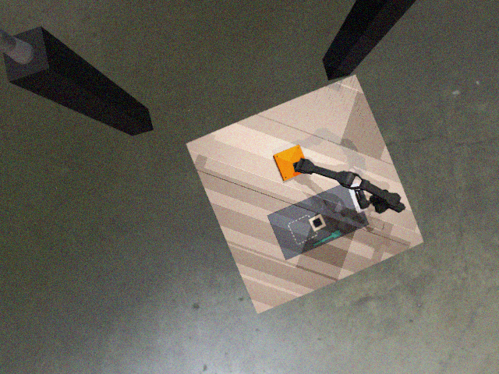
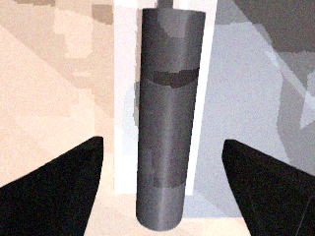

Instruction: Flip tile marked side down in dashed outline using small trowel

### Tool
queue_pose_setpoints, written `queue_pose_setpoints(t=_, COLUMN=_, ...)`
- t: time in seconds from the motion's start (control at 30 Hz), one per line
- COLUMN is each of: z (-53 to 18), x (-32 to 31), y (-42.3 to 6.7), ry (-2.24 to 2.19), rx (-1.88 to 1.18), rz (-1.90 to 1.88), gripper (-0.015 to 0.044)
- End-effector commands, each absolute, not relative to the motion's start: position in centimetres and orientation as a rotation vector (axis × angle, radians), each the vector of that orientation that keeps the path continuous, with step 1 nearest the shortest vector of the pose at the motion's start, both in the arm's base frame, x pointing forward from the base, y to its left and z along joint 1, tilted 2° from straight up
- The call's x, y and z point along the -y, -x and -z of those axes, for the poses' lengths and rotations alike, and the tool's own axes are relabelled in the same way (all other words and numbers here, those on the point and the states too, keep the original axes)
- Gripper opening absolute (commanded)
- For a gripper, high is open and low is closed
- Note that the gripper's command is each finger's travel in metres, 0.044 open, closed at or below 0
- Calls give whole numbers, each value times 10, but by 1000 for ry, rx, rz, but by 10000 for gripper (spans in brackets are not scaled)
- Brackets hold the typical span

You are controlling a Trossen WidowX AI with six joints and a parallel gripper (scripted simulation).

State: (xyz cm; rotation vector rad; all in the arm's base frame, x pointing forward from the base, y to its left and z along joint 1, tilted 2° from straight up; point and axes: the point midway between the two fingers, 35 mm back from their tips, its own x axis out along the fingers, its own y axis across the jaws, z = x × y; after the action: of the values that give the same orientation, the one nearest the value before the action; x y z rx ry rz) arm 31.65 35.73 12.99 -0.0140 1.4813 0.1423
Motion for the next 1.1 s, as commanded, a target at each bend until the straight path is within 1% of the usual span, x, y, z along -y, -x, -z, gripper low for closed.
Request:
queue_pose_setpoints(t=0.0, z=-120, x=-358, y=-316, ry=16, rx=-1494, rz=-135, gripper=270)
queue_pose_setpoints(t=0.63, z=-92, x=-359, y=-317, ry=35, rx=-1518, rz=-117, gripper=270)
queue_pose_setpoints(t=0.8, z=-92, x=-359, y=-317, ry=35, rx=-1518, rz=-117, gripper=139)
queue_pose_setpoints(t=0.87, z=-92, x=-359, y=-317, ry=35, rx=-1518, rz=-117, gripper=130)
queue_pose_setpoints(t=1.07, z=-92, x=-359, y=-317, ry=35, rx=-1518, rz=-117, gripper=130)
